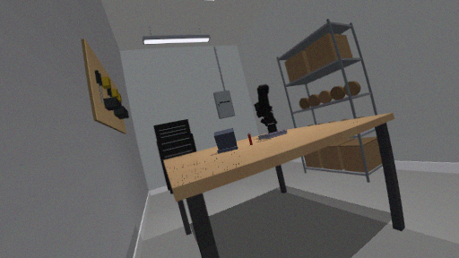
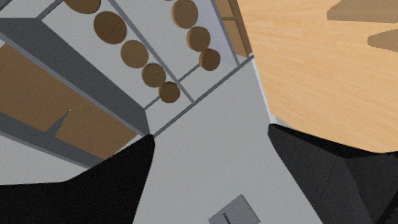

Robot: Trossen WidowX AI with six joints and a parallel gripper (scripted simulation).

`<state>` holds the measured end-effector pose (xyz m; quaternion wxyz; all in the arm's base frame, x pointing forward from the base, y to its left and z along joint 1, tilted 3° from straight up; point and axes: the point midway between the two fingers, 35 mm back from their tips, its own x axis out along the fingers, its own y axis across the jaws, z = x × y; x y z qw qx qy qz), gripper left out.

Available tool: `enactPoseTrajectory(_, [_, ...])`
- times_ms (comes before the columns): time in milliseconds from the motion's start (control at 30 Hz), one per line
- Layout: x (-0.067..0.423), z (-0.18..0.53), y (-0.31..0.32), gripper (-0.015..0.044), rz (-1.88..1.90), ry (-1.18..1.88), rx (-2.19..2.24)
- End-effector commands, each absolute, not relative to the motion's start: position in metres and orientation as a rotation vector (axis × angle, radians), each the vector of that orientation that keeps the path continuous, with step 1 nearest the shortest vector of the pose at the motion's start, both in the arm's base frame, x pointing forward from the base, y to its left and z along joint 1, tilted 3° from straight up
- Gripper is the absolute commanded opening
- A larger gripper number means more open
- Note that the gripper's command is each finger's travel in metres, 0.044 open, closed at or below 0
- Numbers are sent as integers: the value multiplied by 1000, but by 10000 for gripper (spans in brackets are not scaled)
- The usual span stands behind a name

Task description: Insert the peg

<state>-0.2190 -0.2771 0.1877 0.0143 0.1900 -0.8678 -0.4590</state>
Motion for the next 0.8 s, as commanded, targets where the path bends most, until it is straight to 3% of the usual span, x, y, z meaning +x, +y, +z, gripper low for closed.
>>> enactPoseTrajectory(0, [-205,187,-294,440,-1496,-2608,686])
enactPoseTrajectory(767, [-104,176,-357,440,-1749,-2014,1105])
